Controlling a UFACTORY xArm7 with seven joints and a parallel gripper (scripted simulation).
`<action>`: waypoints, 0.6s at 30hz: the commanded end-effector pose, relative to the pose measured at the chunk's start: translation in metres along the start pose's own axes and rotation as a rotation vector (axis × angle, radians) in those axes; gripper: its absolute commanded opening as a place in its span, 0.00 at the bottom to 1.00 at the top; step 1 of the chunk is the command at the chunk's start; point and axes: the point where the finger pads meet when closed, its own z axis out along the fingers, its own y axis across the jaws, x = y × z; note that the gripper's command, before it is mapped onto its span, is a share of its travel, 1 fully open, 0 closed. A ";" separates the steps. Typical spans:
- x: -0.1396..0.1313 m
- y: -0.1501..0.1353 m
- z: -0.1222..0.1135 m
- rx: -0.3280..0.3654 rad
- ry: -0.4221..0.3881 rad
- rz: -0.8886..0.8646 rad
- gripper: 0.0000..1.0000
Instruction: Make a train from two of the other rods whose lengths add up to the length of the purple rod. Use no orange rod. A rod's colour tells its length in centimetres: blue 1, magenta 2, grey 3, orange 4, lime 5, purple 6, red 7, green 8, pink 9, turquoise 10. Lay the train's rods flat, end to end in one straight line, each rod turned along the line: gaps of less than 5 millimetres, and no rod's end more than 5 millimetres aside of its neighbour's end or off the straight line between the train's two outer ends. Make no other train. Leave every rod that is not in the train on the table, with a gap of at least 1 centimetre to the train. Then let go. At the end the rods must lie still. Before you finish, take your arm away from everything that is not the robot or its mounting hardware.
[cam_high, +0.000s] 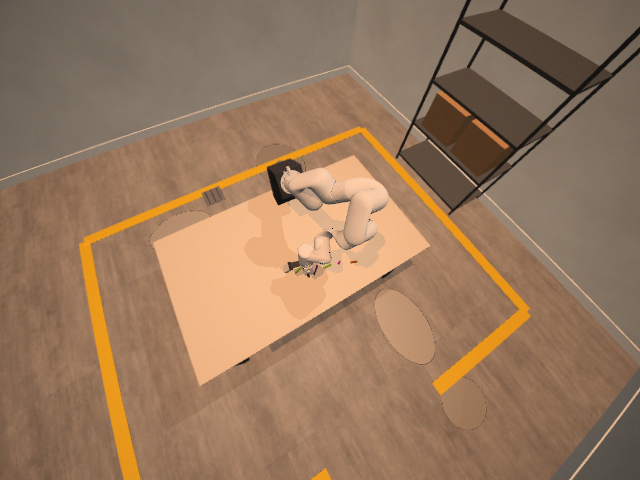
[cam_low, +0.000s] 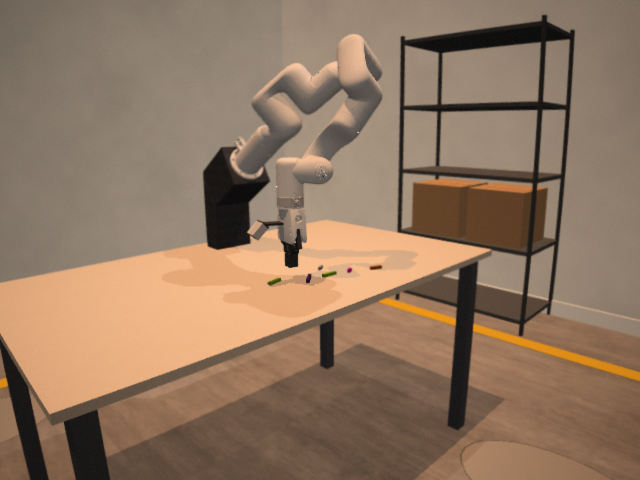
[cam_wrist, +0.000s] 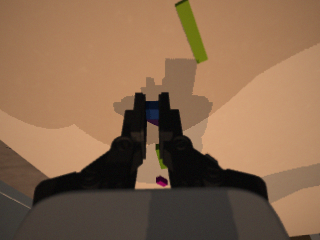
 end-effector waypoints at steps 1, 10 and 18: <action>-0.002 0.000 -0.034 -0.017 -0.013 0.002 0.04; -0.002 0.000 -0.050 -0.017 -0.013 0.002 0.04; -0.002 0.000 -0.050 -0.017 -0.013 0.008 0.04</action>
